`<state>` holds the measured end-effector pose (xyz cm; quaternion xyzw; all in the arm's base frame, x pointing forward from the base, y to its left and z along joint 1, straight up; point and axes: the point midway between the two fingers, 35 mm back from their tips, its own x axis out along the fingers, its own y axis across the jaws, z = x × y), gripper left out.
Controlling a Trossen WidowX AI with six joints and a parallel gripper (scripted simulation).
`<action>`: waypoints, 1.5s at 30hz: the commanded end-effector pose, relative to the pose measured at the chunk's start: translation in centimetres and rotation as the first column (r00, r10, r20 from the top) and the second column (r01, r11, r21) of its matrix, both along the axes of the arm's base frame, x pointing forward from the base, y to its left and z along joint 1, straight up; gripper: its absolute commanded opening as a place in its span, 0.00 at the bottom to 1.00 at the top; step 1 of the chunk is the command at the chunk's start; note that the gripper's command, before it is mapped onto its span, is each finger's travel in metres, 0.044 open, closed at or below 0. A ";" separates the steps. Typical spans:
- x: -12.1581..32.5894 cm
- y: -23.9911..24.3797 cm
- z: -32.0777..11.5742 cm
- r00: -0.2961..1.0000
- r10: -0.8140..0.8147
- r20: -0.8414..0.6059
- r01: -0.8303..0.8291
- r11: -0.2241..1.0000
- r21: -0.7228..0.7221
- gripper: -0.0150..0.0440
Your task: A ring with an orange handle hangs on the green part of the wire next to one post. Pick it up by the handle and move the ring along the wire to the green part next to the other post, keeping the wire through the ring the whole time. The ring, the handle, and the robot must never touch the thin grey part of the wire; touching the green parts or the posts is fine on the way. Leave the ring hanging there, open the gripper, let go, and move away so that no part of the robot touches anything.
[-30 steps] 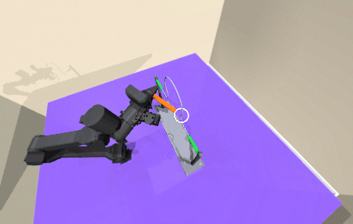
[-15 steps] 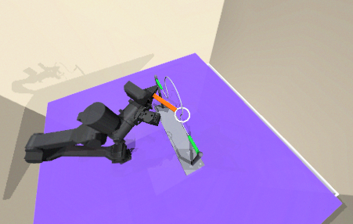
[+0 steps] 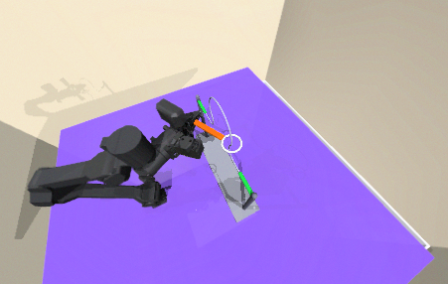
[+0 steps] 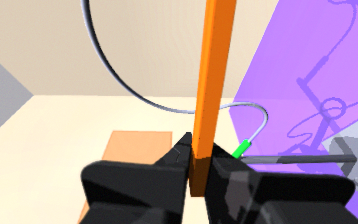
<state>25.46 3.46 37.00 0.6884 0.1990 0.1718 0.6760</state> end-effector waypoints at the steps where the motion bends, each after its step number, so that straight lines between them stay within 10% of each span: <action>1: 0.0 0.0 0.0 1.000 0.001 0.005 0.000 0.998 -0.055 0.00; 45: 0.0 -0.8 -2.6 1.000 -0.024 -0.016 0.007 0.753 -0.658 0.00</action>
